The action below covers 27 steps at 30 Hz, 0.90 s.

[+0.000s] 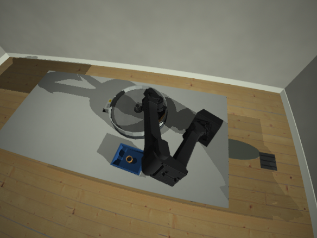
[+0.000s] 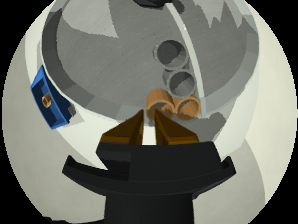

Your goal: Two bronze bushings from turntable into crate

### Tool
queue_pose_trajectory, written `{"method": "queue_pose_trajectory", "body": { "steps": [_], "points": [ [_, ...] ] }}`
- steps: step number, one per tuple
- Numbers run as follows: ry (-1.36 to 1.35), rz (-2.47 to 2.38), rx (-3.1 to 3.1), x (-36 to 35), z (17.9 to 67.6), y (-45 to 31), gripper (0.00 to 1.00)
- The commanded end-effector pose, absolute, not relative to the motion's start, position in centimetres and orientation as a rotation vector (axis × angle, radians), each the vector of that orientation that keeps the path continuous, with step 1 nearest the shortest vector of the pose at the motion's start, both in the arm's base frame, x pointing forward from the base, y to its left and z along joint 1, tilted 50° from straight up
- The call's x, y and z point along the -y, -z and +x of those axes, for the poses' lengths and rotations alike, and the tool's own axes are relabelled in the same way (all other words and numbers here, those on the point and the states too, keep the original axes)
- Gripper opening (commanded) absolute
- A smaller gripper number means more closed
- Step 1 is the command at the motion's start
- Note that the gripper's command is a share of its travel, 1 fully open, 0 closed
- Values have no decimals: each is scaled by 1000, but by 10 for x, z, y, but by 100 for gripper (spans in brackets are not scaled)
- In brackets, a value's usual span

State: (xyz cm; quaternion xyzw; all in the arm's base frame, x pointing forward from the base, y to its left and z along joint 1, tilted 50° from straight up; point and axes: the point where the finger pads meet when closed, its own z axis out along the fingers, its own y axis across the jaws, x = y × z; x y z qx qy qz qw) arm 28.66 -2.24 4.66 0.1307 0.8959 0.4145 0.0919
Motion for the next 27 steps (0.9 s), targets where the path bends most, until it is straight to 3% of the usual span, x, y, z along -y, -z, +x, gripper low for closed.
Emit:
{"method": "queue_pose_trajectory", "body": {
  "steps": [1,27],
  "points": [
    [-1248,376,-2673,16,288,-43,14],
    [-1239,362,-2668,17,289,-44,14]
  ]
}}
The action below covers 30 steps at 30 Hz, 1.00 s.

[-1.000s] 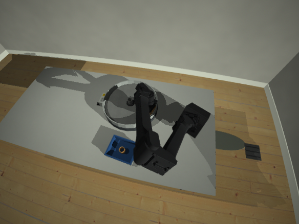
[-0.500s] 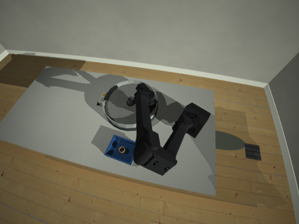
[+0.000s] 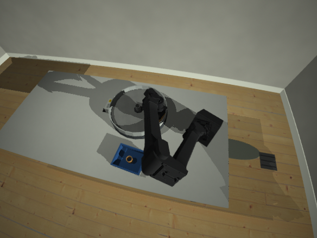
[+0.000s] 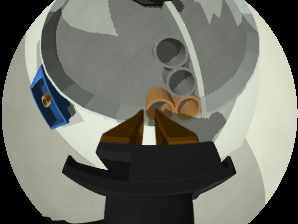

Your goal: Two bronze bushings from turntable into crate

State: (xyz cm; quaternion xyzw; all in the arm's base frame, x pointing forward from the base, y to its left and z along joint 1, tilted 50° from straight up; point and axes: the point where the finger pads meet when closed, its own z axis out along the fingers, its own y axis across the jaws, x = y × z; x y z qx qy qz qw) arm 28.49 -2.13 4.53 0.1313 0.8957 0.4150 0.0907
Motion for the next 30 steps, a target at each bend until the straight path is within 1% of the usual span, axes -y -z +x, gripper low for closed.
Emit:
{"method": "queue_pose_trajectory", "body": {
  "steps": [1,17,30],
  "points": [
    [-1239,362,-2668,17,289,-44,14],
    [-1239,365,-2668,17,289,-43,14],
    [-1250,381,-2672,4,289,-31,14]
  ]
}}
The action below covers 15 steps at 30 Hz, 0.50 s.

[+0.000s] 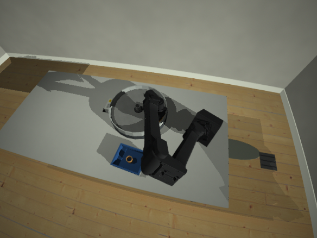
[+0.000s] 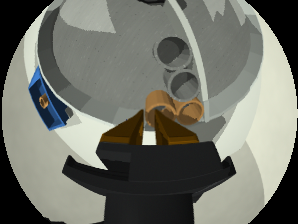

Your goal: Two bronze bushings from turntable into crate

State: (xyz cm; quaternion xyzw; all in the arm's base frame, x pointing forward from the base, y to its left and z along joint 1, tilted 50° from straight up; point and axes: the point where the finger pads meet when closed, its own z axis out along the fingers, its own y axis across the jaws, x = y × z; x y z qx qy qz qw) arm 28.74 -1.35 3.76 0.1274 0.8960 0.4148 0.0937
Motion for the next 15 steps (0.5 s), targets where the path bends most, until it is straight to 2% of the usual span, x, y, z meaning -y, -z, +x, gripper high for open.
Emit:
{"method": "queue_pose_trajectory", "body": {
  "steps": [1,15],
  "points": [
    [-1250,381,-2672,3,289,-31,14],
    [-1245,377,-2671,3,293,-31,14]
  ]
}}
